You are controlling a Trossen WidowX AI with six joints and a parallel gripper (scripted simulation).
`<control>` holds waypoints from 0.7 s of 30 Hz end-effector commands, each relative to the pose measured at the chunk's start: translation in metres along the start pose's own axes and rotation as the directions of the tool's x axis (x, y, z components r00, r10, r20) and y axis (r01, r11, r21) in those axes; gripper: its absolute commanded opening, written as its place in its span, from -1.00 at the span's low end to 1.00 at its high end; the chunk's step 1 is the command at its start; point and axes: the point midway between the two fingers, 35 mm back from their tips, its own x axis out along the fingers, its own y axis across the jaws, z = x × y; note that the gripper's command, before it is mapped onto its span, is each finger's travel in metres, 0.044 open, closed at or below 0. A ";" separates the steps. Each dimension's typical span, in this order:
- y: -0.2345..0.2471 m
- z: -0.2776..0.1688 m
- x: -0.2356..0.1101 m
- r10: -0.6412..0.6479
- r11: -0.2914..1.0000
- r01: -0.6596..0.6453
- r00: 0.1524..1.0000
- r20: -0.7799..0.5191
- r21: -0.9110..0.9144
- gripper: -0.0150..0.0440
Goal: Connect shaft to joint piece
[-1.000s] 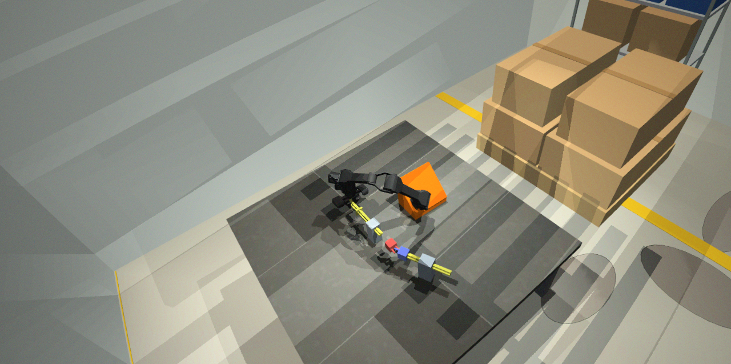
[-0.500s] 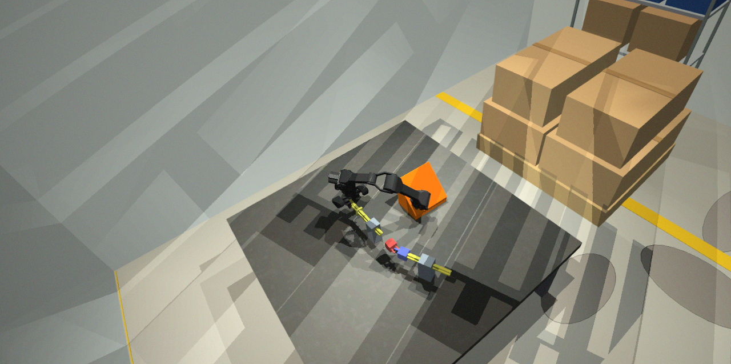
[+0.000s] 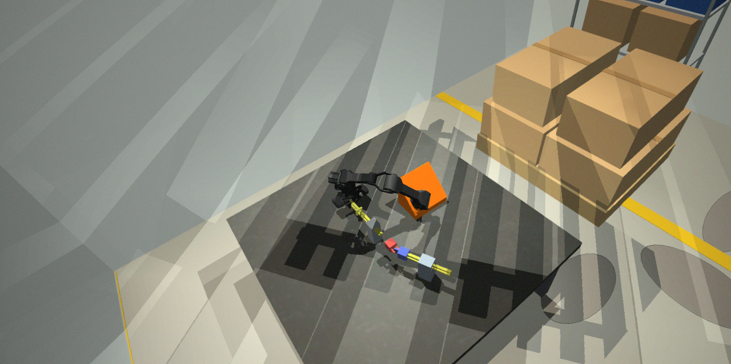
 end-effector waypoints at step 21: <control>0.000 -0.003 0.001 -0.065 0.998 0.065 0.998 -0.003 0.004 -0.26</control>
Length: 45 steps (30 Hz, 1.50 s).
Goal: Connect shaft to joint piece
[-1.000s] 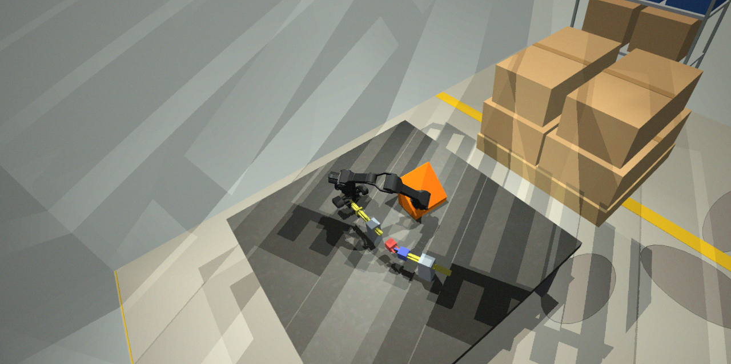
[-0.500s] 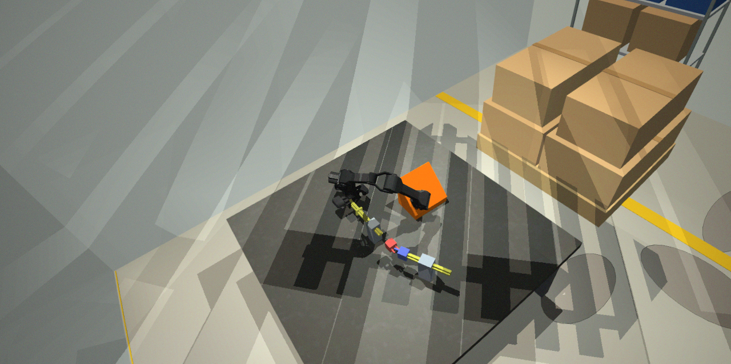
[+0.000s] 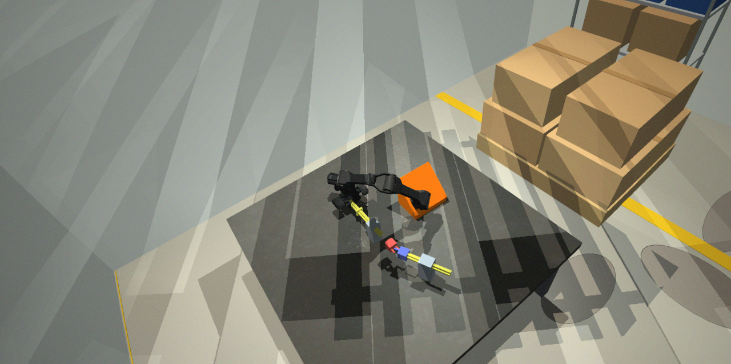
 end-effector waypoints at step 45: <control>0.001 -0.043 0.001 -0.073 0.997 0.073 0.997 -0.004 0.002 -0.49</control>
